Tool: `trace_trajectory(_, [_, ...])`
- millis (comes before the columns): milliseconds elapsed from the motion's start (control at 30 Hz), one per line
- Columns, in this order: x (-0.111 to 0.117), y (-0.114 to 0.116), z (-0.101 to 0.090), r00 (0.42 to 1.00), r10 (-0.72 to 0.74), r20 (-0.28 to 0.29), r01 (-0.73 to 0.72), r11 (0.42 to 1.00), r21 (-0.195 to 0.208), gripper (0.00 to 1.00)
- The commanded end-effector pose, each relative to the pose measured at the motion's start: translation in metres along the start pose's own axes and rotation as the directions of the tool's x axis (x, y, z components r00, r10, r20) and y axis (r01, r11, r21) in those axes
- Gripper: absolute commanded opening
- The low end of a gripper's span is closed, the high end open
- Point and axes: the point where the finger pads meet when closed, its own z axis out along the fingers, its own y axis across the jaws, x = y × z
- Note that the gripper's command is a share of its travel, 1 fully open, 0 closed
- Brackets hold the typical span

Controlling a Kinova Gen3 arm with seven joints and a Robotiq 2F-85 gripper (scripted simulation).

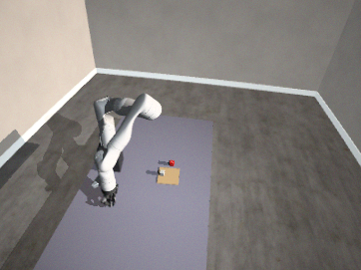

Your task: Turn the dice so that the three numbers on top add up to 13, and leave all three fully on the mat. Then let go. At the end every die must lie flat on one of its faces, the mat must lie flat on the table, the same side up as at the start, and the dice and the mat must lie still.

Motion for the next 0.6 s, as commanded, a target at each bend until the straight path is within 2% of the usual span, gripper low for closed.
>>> trace_trajectory(0, [0.046,-0.025,0.004,0.987,0.162,-0.016,-0.162,0.987,-0.008,0.26])
trace_trajectory(33, [0.058,-0.03,0.005,0.977,0.214,-0.018,-0.214,0.977,-0.008,0.26])
trace_trajectory(67, [0.058,-0.03,0.005,0.977,0.214,-0.018,-0.214,0.977,-0.008,0.26])
trace_trajectory(167, [0.094,-0.044,0.005,0.929,0.37,-0.022,-0.37,0.929,-0.007,0.26])
trace_trajectory(233, [0.094,-0.044,0.005,0.929,0.37,-0.022,-0.37,0.929,-0.007,0.26])
trace_trajectory(367, [0.148,-0.057,0.006,0.821,0.571,-0.027,-0.571,0.821,-0.006,0.26])
trace_trajectory(400, [0.148,-0.057,0.006,0.821,0.571,-0.027,-0.571,0.821,-0.006,0.26])
trace_trajectory(500, [0.19,-0.062,0.006,0.706,0.707,-0.031,-0.708,0.706,-0.004,0.26])
trace_trajectory(533, [0.19,-0.062,0.006,0.705,0.708,-0.031,-0.709,0.706,-0.004,0.26])
trace_trajectory(567, [0.205,-0.062,0.006,0.661,0.75,-0.032,-0.75,0.661,-0.003,0.26])
